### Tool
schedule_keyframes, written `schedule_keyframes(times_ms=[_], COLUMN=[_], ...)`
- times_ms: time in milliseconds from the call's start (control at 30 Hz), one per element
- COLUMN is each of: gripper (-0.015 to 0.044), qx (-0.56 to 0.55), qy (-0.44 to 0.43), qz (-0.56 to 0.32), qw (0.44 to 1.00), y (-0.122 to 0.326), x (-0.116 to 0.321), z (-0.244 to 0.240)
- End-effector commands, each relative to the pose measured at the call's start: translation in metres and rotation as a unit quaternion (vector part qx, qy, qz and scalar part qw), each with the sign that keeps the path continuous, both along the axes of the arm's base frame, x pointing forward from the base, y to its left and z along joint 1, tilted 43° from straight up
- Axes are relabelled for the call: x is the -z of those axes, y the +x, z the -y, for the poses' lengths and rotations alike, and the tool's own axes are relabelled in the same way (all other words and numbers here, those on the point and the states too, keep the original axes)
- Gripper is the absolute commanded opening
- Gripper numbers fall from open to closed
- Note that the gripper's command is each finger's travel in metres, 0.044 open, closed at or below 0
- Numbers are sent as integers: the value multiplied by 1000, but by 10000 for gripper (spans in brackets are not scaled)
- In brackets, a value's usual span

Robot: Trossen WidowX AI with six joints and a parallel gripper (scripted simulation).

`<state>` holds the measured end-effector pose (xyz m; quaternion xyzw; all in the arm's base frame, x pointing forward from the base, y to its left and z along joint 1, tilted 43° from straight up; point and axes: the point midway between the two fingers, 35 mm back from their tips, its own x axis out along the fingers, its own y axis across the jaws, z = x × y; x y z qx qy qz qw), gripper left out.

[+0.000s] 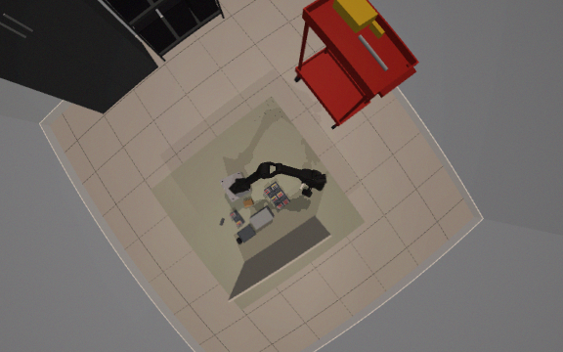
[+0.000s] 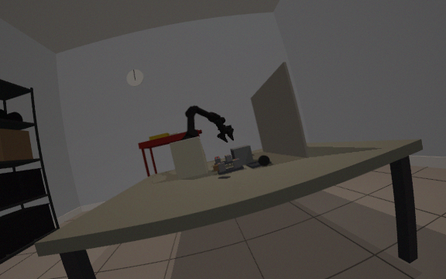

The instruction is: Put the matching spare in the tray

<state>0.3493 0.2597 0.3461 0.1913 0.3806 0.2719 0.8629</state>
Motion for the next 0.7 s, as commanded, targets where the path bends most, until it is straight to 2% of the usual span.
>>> schedule_keyframes(times_ms=[0,167,333,500,667], gripper=[440,440,440,440,440], qx=[18,37,38,37,41], qy=[-49,-89,-106,-86,-26], qz=[-39,-97,-168,-233,-286], qw=[998,991,979,968,957], y=[34,63,74,66,40], x=[44,96,149,196,238], z=[45,113,186,258,331])
